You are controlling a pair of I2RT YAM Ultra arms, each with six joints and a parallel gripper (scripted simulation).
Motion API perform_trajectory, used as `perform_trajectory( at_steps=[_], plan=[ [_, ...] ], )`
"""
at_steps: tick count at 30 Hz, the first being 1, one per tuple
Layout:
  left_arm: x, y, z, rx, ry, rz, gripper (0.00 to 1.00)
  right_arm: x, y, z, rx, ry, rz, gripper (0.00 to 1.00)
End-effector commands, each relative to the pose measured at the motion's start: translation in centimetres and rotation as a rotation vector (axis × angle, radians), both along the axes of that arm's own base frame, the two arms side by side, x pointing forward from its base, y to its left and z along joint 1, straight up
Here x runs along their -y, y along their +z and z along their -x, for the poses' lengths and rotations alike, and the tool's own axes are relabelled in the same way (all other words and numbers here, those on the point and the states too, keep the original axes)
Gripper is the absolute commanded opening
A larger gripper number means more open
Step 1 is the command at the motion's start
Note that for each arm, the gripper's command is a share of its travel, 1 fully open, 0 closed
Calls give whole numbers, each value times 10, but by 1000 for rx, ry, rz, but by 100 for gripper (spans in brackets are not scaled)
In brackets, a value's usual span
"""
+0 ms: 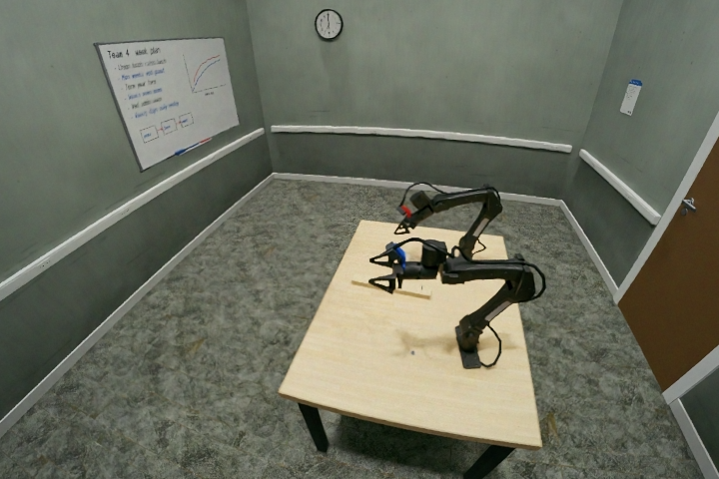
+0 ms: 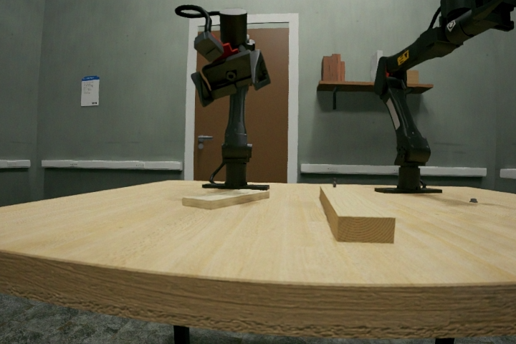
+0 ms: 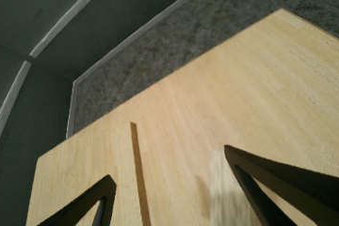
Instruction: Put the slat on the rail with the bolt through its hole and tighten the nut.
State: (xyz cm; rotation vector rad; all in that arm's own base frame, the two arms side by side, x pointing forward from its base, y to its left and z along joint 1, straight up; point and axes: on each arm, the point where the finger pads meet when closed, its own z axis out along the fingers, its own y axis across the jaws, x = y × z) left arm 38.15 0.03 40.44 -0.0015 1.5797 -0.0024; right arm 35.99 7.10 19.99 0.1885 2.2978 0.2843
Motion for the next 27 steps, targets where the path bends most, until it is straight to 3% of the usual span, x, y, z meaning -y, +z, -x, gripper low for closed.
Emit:
perform_trajectory(
  at_steps=[1, 12, 18, 27],
  plan=[
    [-1, 7, 1, 21, 1, -2, 100, -3, -5, 7, -42, -16, -18, 100],
    [-1, 7, 1, 21, 1, -2, 100, -14, -56, 39, -262, -42, -32, 100],
    [-1, 7, 1, 21, 1, -2, 100, -18, -64, 49, -321, -55, -38, 100],
    [-1, 7, 1, 21, 1, -2, 100, -21, -100, 85, -509, -95, -20, 100]
  ],
)
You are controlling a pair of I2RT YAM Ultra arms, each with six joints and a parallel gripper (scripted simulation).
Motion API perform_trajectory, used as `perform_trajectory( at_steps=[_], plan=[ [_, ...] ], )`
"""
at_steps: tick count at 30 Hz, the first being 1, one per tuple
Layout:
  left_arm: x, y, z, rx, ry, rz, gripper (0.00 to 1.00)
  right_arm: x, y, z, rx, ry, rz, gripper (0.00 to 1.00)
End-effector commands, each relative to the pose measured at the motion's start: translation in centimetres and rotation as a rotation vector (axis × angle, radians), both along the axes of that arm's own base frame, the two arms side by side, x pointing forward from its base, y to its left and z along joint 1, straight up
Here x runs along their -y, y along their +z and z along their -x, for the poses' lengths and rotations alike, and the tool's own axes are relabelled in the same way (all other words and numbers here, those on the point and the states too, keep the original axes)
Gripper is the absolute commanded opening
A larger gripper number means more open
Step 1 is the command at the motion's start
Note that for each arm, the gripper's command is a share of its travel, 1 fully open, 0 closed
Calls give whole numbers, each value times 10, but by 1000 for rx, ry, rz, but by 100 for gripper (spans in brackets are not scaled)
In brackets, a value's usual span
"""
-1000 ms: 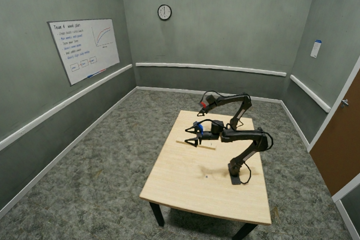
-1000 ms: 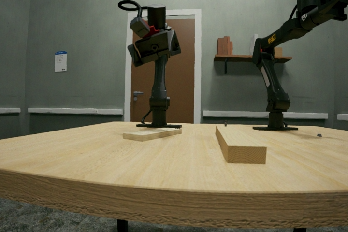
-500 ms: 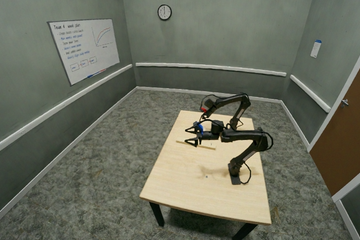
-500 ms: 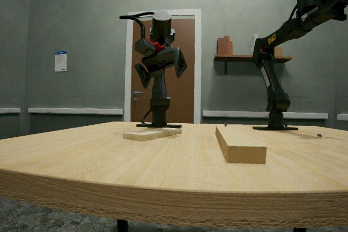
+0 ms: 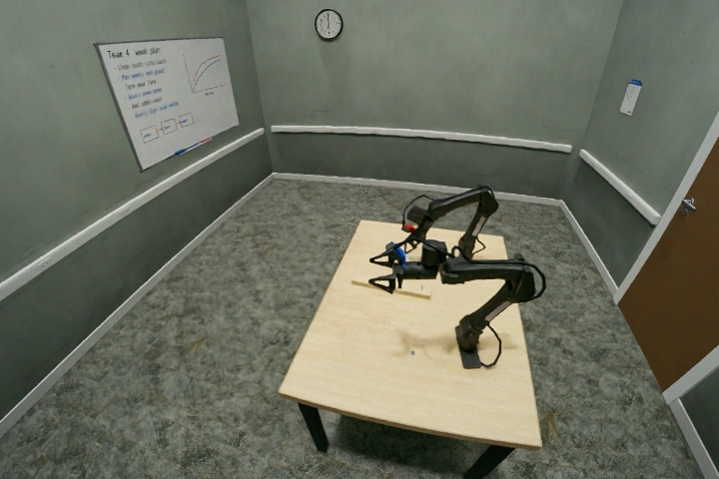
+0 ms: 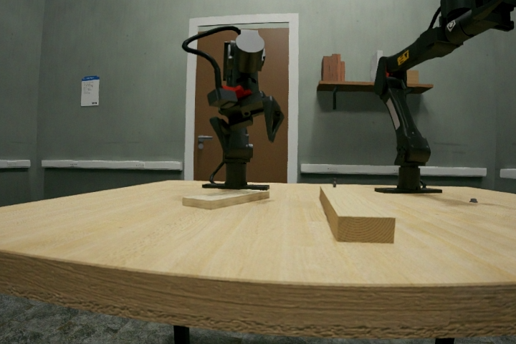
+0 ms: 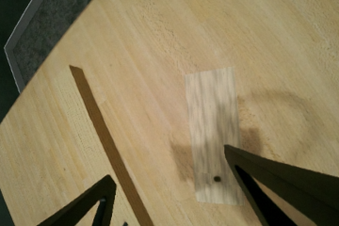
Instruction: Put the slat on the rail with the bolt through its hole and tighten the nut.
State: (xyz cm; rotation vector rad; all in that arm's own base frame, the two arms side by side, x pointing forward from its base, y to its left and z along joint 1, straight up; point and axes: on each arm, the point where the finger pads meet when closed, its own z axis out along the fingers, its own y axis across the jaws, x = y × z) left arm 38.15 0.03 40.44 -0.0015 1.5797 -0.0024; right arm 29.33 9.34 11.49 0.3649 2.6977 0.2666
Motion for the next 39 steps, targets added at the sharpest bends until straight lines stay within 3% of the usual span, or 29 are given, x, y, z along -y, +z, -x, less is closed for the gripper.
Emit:
perform_trajectory(
  at_steps=[1, 8, 22, 39],
  plan=[
    [-1, 7, 1, 21, 1, -2, 100, 1, -18, 23, -109, -32, 18, 100],
    [-1, 7, 1, 21, 1, -2, 100, -1, -26, 40, -190, -54, 30, 100],
    [-1, 7, 1, 21, 1, -2, 100, 6, -57, 101, -455, -125, 124, 100],
    [-1, 7, 1, 21, 1, -2, 100, 3, -58, 95, -429, -124, 110, 100]
  ],
)
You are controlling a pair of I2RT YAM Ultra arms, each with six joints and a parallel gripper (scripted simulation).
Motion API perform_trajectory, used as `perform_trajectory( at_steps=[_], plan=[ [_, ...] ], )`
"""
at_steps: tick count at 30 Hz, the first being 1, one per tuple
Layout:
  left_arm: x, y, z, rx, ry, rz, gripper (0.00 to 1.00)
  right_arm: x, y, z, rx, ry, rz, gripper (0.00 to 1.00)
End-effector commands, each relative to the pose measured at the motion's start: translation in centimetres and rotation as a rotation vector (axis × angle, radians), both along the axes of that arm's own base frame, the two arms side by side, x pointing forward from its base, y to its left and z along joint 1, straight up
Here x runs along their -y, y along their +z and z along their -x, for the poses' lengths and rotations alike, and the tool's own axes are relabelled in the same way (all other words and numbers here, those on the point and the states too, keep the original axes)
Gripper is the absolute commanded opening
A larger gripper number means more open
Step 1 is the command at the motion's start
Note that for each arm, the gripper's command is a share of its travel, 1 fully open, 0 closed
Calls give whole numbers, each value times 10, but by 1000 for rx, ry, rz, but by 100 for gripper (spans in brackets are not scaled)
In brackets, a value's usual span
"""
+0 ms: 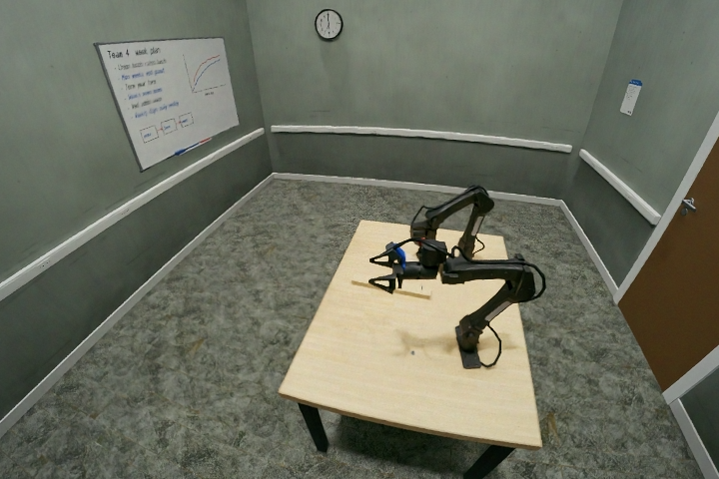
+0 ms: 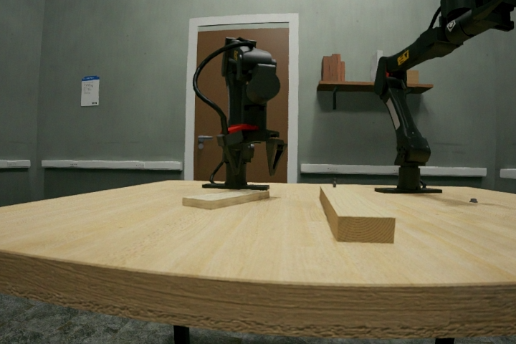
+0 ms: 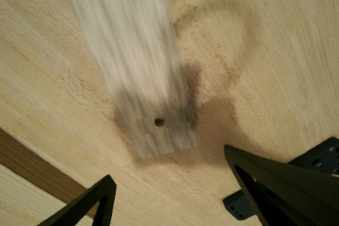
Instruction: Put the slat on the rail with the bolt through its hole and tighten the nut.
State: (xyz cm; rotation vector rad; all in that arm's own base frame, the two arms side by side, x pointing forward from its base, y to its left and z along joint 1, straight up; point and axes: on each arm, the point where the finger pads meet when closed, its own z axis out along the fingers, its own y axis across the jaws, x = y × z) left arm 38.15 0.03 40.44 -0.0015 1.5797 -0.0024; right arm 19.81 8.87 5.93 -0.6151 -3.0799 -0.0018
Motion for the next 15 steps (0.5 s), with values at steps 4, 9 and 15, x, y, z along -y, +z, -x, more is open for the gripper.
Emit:
perform_trajectory(
  at_steps=[4, 9, 15],
  plan=[
    [-1, 7, 1, 21, 1, -2, 100, -2, -5, -1, 9, 0, 3, 100],
    [-1, 7, 1, 21, 1, -2, 100, -2, -12, -1, 8, 0, 3, 100],
    [-1, 7, 1, 21, 1, -2, 100, -2, -21, -1, 7, 0, 3, 100]
  ],
)
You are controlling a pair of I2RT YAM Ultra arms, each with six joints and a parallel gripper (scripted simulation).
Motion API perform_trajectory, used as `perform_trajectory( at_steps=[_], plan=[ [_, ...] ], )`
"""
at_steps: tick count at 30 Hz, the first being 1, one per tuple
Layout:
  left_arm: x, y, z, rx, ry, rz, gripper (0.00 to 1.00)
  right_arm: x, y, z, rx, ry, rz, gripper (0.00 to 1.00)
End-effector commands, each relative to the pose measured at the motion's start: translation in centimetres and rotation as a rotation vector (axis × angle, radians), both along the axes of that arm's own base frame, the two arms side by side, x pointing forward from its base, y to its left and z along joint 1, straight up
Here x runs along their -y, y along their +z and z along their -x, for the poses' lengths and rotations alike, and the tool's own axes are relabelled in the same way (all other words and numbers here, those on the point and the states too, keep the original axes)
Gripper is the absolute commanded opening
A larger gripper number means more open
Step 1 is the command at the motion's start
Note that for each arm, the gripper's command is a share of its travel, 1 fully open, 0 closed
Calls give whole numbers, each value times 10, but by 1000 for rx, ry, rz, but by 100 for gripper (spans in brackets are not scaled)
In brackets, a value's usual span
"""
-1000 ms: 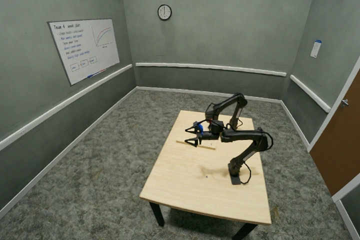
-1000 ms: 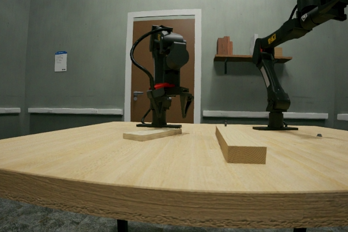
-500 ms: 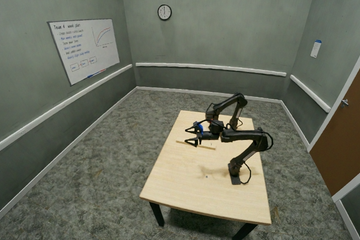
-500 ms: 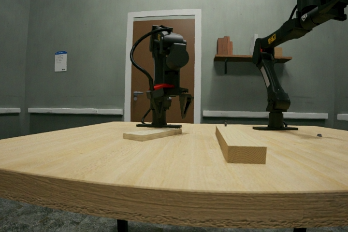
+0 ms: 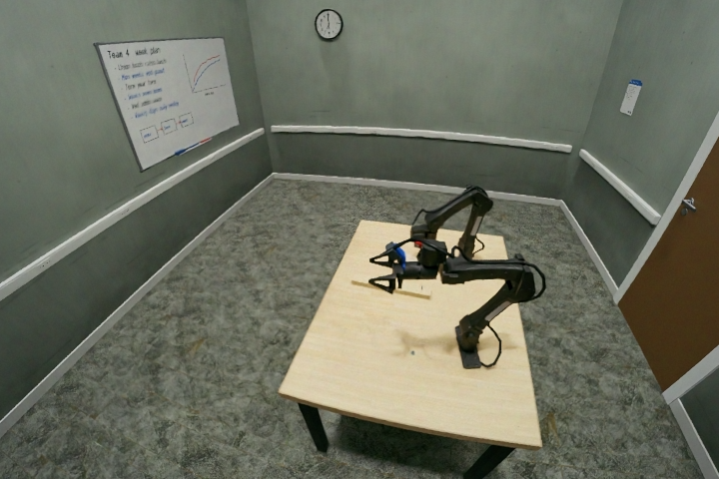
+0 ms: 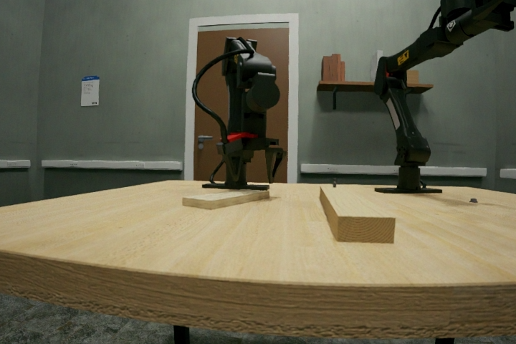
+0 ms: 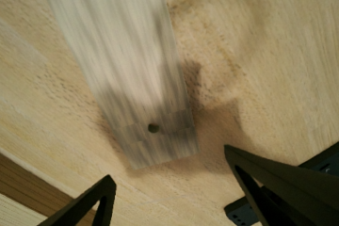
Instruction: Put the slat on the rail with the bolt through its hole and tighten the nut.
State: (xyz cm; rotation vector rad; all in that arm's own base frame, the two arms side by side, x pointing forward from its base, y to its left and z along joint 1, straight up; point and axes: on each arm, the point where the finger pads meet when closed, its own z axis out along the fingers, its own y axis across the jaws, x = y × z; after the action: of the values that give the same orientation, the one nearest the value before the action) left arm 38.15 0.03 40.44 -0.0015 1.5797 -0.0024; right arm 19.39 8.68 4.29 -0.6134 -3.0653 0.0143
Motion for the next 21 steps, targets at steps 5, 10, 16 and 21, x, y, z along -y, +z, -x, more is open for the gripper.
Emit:
perform_trajectory(
  at_steps=[5, 10, 16, 21],
  plan=[
    [-1, 7, 1, 21, 1, -2, 100, -4, -8, -5, 23, 1, -4, 100],
    [-1, 7, 1, 21, 1, -2, 100, -4, -15, -5, 23, 1, -4, 100],
    [-1, 7, 1, 21, 1, -2, 100, -3, -23, -5, 23, 1, -4, 100],
    [-1, 7, 1, 21, 1, -2, 100, -3, -27, -4, 23, 1, -4, 100]
  ],
)
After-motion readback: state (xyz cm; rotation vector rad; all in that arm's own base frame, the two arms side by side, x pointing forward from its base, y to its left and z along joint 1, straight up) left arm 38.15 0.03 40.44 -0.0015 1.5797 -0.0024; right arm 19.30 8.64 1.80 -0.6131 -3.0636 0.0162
